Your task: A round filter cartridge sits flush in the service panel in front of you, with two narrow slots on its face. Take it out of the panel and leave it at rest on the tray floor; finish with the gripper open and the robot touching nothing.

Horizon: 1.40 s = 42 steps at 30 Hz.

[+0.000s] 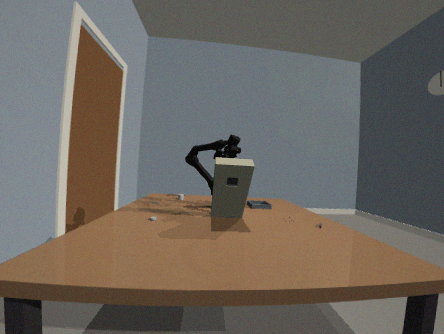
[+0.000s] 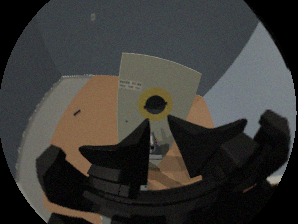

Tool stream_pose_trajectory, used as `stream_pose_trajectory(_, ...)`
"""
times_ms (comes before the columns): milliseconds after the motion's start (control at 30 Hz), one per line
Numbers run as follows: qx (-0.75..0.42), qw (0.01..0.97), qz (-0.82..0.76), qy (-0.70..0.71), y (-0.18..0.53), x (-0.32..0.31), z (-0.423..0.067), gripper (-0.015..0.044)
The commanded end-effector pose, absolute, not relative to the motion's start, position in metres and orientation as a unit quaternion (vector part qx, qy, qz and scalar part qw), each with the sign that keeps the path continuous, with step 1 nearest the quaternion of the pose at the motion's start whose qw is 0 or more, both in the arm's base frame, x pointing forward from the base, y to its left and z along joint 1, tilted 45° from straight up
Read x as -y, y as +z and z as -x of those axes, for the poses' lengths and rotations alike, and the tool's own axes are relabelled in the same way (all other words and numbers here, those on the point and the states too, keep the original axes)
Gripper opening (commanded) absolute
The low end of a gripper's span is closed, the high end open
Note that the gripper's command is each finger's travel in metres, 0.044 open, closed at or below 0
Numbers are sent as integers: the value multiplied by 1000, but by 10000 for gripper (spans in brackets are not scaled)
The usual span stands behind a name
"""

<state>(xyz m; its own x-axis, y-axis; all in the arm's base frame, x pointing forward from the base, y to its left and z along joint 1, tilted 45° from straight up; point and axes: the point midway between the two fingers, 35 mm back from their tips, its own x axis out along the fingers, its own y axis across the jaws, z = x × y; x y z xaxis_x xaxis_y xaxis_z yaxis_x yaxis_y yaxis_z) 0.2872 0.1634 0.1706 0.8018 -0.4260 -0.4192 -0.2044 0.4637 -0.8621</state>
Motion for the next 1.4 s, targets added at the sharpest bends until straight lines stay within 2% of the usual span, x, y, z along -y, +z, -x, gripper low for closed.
stream_pose_trajectory(0,-304,802,509,-70,186,-179,-290,207)
stream_pose_trajectory(300,-305,803,508,-70,225,-218,-288,440)
stream_pose_trajectory(467,-380,812,429,-108,182,-181,-276,309)
stream_pose_trajectory(633,-466,800,323,-195,137,-131,-247,305)
stream_pose_trajectory(1367,-469,800,318,-198,121,-116,-257,305)
